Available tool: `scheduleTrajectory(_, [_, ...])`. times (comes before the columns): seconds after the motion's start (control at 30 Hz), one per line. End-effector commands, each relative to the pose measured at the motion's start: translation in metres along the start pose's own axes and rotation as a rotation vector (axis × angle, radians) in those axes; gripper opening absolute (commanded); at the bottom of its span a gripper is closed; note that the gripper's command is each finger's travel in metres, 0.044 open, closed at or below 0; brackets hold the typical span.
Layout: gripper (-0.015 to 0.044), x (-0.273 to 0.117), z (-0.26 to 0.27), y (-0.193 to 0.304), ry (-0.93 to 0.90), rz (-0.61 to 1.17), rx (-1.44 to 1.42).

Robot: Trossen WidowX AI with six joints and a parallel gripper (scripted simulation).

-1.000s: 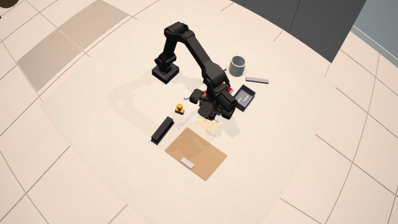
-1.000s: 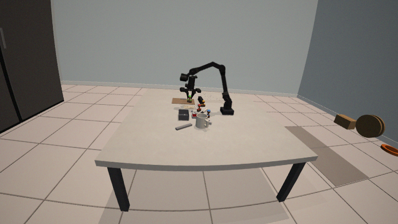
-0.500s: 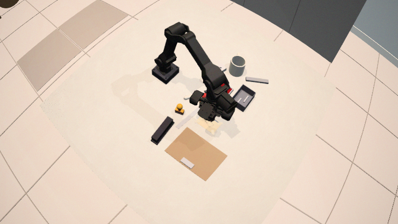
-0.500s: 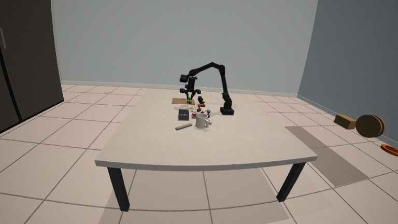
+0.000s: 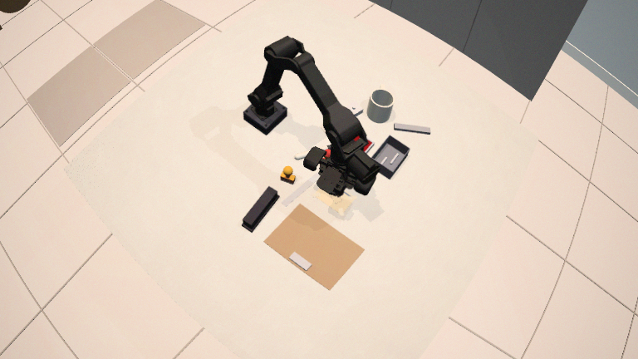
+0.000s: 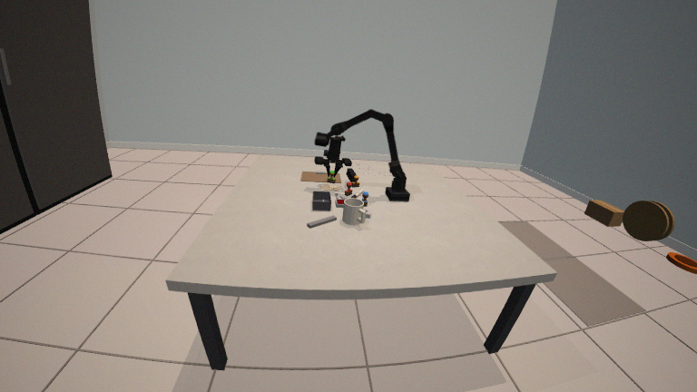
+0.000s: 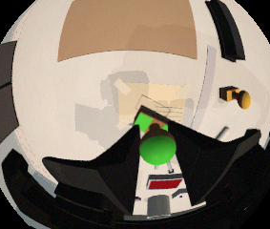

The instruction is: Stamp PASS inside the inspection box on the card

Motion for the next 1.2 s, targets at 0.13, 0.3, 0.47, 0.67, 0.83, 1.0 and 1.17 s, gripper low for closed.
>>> scheduleTrajectory(0.13, [0.0000,0.006,-0.001,0.000,0.002,-0.004,0.003])
scheduleTrajectory(0.3, [0.0000,0.010,-0.001,0.000,0.002,-0.005,0.003])
scheduleTrajectory(0.47, [0.0000,0.013,-0.002,0.000,0.002,-0.005,0.002])
scheduleTrajectory(0.67, [0.0000,0.017,-0.002,0.000,0.002,-0.006,0.002])
scheduleTrajectory(0.83, [0.0000,0.020,-0.003,0.000,0.001,-0.007,0.002])
scheduleTrajectory(1.0, [0.0000,0.023,-0.003,0.000,0.001,-0.007,0.002])
scheduleTrajectory(1.17, [0.0000,0.026,-0.004,0.000,0.001,-0.008,0.002])
Point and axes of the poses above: the point midway between the two fingers, 35 mm back from their tips, its own x axis out along the fingers, its own z axis across the jaws, y = z × x, the point moved 7 cm from there along -x, back along the fingers, and after that the axes turned 15 degrees about x, right-handed, at the moved point
